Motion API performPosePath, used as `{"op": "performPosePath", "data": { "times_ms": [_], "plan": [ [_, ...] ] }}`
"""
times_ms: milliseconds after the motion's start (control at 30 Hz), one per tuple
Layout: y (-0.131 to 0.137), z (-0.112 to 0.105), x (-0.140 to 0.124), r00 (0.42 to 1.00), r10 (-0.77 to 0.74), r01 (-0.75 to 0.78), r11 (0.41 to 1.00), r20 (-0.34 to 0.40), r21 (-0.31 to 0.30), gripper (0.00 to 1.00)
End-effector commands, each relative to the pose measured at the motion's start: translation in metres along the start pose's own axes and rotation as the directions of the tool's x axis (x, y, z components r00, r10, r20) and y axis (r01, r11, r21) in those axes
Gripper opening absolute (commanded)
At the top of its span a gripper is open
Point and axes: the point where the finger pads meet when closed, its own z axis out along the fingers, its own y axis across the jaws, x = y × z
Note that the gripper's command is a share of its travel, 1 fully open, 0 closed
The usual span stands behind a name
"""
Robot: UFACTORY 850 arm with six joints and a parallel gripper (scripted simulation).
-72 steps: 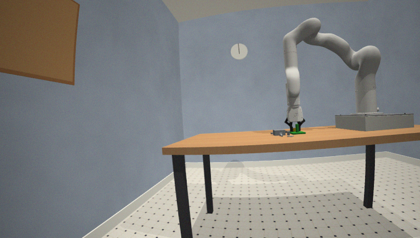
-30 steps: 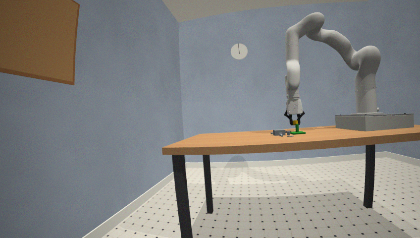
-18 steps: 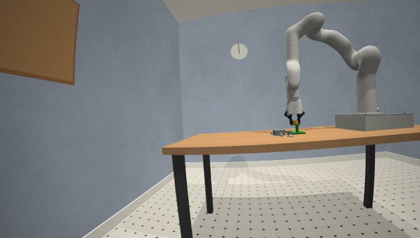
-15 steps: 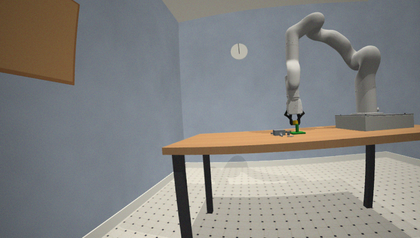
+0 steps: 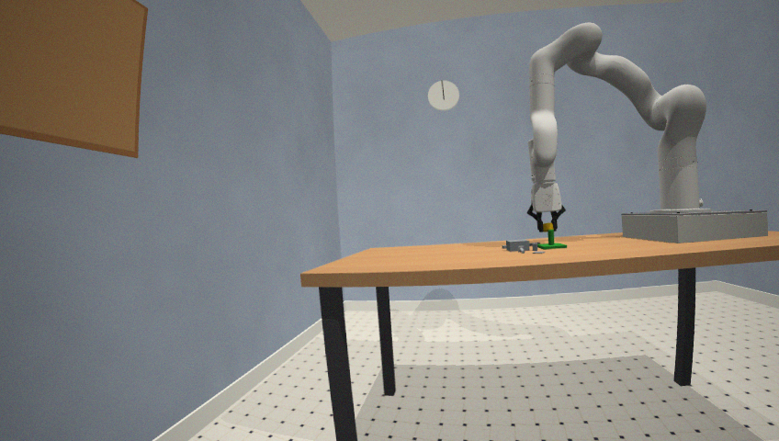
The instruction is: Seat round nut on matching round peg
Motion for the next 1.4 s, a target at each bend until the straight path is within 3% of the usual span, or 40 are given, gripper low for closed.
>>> {"op": "performPosePath", "data": {
  "times_ms": [0,1367],
  "plan": [
    [-0.0007,-0.0006,0.0,1.0,0.0,0.0,1.0,-0.001,0.001,0.0],
    [0.005,0.0,-0.0035,1.0,-0.001,0.0,1.0,-0.027,-0.025,0.0]
  ]
}}
